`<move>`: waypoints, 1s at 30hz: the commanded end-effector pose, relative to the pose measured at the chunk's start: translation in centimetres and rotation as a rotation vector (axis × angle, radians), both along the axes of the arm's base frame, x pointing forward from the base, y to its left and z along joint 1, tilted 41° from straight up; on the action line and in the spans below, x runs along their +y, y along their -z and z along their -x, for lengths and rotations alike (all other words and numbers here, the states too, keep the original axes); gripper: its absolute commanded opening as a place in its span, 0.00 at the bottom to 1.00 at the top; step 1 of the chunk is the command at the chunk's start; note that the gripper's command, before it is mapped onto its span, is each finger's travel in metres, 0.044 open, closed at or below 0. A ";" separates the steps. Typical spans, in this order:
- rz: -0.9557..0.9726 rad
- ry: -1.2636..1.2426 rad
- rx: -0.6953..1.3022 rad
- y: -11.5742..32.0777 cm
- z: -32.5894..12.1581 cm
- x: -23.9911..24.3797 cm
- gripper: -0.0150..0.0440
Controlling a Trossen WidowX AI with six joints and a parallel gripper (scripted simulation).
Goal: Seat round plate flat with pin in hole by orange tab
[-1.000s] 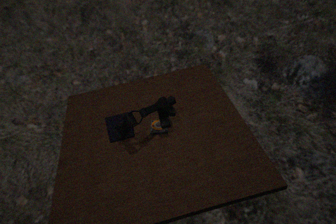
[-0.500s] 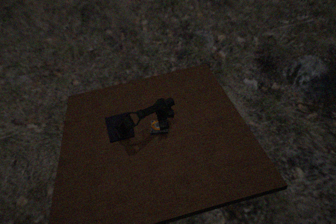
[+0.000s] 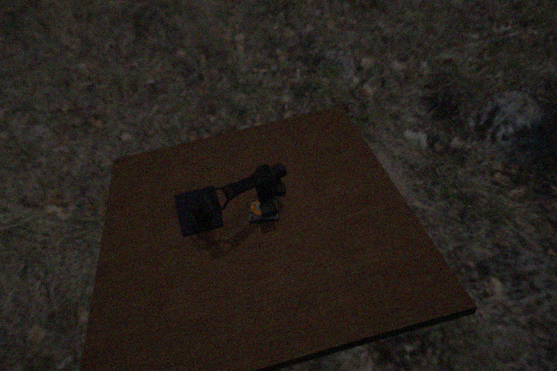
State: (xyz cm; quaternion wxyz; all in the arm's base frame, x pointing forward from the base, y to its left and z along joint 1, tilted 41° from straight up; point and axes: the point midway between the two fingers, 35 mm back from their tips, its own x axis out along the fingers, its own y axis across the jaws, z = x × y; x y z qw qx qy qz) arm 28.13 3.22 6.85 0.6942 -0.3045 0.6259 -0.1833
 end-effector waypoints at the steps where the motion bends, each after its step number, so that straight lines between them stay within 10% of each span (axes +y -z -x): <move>1: 0.009 0.000 0.012 0.1 0.5 -0.3 0.25; 30: 0.012 -0.007 0.013 -2.5 1.5 1.7 0.25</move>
